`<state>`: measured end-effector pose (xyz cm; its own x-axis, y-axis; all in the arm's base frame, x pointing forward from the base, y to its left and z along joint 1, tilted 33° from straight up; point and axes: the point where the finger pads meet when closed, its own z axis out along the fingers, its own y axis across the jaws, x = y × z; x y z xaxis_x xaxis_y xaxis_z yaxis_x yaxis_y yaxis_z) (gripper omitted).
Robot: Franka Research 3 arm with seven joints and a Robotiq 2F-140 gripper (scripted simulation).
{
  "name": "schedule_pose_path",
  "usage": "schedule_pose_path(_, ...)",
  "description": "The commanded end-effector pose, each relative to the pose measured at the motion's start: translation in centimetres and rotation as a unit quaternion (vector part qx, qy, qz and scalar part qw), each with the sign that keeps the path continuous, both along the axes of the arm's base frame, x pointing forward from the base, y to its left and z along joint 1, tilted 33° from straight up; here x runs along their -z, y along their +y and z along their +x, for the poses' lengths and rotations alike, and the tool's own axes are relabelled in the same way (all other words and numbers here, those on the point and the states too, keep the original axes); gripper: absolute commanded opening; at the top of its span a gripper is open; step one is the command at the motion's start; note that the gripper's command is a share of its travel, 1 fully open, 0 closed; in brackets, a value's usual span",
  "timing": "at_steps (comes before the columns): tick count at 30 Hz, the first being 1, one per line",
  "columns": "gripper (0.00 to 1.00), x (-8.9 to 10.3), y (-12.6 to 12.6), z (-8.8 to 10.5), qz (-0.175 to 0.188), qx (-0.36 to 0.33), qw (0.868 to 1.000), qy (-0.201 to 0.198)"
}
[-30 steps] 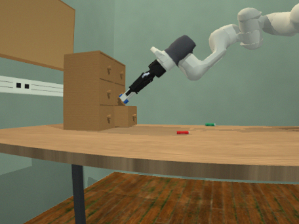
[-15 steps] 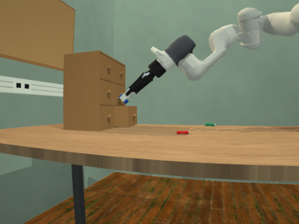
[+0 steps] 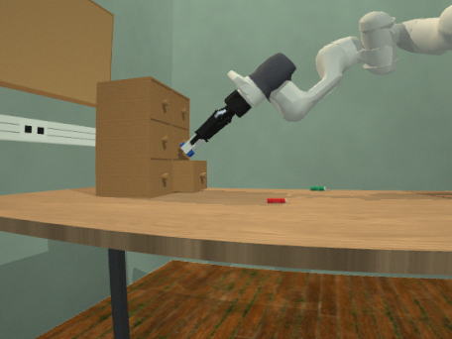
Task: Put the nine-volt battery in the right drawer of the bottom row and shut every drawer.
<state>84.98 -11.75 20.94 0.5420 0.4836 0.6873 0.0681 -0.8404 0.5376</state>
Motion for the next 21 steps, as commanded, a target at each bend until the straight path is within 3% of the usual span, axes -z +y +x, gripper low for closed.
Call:
schedule_pose_path(1,0.22,-0.04,0.34,0.0,-0.001,-0.002,1.0,0.0)
schedule_pose_path(21,0.22,0.05,0.53,-0.07,-0.001,-0.002,1.0,0.0)
